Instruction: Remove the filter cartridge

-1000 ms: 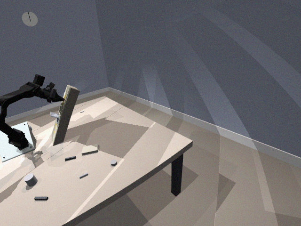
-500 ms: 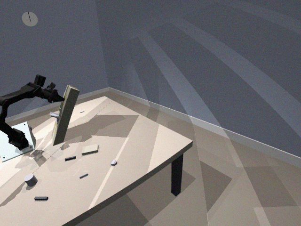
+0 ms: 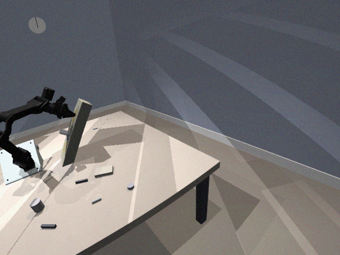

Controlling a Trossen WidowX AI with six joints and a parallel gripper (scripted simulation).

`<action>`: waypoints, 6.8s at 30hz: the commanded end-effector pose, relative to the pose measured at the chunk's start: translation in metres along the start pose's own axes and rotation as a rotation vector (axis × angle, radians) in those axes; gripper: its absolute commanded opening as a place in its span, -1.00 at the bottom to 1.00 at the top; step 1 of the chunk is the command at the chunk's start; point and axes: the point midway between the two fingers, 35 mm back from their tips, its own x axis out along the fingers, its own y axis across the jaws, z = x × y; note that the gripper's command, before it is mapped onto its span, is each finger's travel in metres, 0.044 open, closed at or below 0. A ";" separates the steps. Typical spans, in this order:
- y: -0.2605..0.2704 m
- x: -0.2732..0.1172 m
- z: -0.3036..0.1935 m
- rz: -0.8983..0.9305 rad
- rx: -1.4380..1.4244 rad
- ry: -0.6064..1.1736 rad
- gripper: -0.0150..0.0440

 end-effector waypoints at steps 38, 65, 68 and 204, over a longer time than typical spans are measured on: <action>0.000 0.011 -0.002 0.005 -0.548 0.005 -0.49; 0.000 0.013 -0.002 0.007 -1.490 0.003 -0.49; 0.000 0.013 -0.002 0.008 -1.595 0.002 -0.49; 0.027 -0.061 -0.069 0.023 -1.810 -0.001 -0.14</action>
